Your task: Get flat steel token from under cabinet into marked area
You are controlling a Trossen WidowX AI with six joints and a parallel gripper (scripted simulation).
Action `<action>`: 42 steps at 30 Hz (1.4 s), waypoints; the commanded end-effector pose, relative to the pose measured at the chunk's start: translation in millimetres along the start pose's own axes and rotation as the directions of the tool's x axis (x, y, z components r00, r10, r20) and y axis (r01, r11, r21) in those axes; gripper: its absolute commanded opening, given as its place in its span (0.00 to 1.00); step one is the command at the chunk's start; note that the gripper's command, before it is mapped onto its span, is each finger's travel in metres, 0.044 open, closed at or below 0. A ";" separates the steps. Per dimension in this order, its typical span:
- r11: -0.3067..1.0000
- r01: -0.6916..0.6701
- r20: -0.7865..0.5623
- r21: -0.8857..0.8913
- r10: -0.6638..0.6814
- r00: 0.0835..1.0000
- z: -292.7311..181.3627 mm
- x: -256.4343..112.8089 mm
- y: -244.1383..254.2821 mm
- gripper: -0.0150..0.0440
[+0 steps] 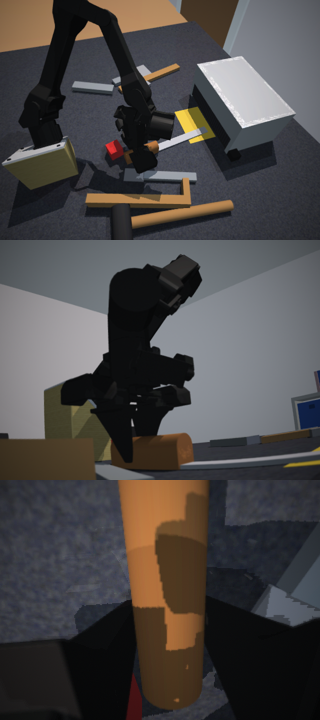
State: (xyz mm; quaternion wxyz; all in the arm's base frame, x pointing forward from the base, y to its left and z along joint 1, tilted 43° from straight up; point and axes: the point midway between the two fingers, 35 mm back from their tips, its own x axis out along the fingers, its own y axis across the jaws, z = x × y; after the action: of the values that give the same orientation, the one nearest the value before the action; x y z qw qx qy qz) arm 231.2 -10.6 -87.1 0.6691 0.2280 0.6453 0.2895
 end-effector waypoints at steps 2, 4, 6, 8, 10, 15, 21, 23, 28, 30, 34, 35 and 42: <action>1.000 0.008 -0.001 -0.004 -0.008 1.000 -0.2 -1.9 -9.0 0.25; 1.000 0.008 -0.001 -0.007 -0.008 1.000 -0.6 -2.1 -11.3 0.25; 1.000 0.008 -0.001 -0.010 -0.008 1.000 -1.0 -2.3 -13.6 0.25; 1.000 0.008 -0.001 -0.012 -0.008 1.000 -1.5 -2.4 -15.8 0.25; 1.000 0.008 -0.002 -0.015 -0.008 1.000 -1.9 -2.6 -18.1 0.25; 1.000 0.008 -0.002 -0.021 -0.008 1.000 -3.1 -2.9 -23.8 0.25; 1.000 0.004 -0.002 -0.025 -0.004 1.000 -4.0 -2.2 -24.1 0.30; 1.000 0.001 -0.003 -0.025 -0.001 1.000 -4.5 -1.4 -22.3 0.39; 1.000 0.000 -0.003 -0.025 0.000 1.000 -4.6 -1.3 -22.3 0.59; 1.000 0.000 -0.003 -0.025 0.000 1.000 -4.6 -1.3 -22.3 0.59; 1.000 0.007 -0.002 -0.025 -0.007 1.000 -4.5 -1.3 -22.3 0.68; 1.000 0.008 -0.002 -0.025 -0.008 1.000 -4.6 -1.3 -22.3 0.71; 1.000 0.008 -0.002 -0.029 -0.008 1.000 -3.7 -0.9 -22.2 0.71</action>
State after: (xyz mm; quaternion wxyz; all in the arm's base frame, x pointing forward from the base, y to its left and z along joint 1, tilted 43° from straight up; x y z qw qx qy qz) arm 229.6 -27.7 -101.6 0.6727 0.2164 0.6418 0.2979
